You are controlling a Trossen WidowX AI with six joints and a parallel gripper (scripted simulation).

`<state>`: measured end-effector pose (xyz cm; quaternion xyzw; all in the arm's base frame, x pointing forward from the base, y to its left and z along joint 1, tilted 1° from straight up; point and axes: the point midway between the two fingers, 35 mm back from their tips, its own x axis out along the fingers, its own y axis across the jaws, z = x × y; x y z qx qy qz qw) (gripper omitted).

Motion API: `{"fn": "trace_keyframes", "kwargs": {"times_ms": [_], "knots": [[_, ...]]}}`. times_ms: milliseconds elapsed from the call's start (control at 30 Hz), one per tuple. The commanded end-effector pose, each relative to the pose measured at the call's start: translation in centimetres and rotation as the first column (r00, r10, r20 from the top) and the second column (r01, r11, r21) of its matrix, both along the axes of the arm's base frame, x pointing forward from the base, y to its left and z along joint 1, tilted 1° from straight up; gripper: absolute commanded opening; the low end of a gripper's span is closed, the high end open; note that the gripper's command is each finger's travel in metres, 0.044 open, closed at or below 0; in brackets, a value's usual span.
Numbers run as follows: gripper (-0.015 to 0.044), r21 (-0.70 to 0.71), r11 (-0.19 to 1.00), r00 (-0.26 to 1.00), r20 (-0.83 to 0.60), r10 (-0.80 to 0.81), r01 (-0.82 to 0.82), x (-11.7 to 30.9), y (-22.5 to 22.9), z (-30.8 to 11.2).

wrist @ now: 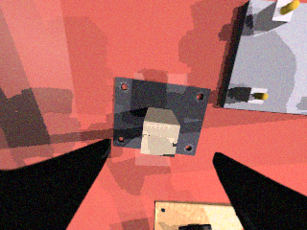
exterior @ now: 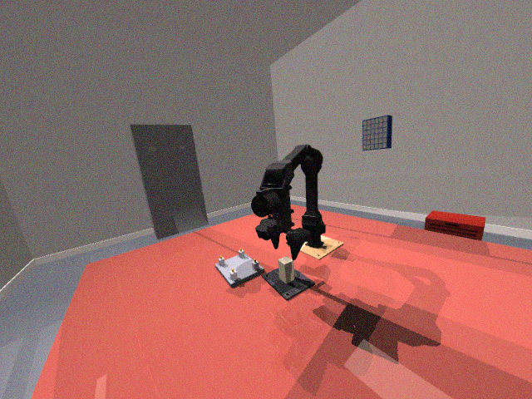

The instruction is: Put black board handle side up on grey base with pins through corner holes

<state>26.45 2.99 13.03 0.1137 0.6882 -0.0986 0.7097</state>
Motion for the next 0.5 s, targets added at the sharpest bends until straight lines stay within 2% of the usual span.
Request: {"fn": "trace_keyframes", "kwargs": {"times_ms": [0, 467], "knots": [[0.044, 0.004, 1.0, 1.0, -0.005, -0.004, 0.004, 0.0, 0.1, -0.7], [0.044, 0.004, 1.0, 1.0, -0.005, -0.004, 0.004, 0.2, 0.2, -3.0]]}}
